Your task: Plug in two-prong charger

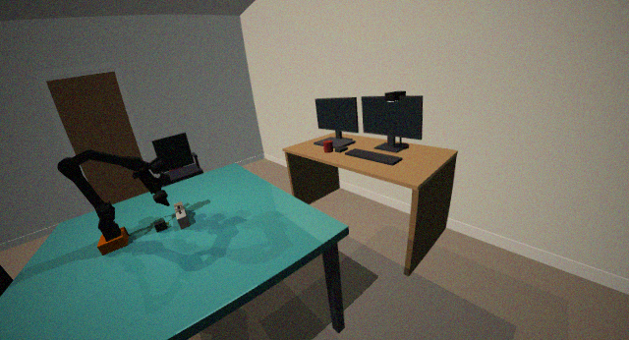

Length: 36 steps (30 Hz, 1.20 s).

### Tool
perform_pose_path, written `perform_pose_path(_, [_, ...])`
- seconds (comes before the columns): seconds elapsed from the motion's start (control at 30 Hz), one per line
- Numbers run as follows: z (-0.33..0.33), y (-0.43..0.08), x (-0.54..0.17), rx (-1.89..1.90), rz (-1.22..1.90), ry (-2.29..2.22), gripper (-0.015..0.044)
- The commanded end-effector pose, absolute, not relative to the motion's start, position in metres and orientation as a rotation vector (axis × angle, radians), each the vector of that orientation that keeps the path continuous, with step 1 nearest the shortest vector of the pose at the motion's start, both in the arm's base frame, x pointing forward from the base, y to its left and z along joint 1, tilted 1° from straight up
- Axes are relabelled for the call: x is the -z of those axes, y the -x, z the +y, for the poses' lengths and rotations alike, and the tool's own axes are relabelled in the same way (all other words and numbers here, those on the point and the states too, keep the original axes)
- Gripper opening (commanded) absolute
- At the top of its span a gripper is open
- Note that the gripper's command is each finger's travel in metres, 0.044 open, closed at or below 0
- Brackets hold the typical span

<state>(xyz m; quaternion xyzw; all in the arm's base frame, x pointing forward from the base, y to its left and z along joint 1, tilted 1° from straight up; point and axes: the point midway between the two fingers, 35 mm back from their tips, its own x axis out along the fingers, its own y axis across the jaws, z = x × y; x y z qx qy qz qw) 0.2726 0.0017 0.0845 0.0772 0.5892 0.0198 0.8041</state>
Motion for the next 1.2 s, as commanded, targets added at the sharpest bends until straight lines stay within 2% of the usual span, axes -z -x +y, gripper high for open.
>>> perform_pose_path(0.0, [-0.014, -0.261, -0.077, 0.011, 1.326, -0.166, 0.044])
perform_pose_path(0.6, [-0.069, -0.203, -0.061, 0.216, 1.599, -0.217, 0.044])
perform_pose_path(1.17, [-0.07, -0.204, -0.044, 0.217, 1.601, -0.218, 0.044])
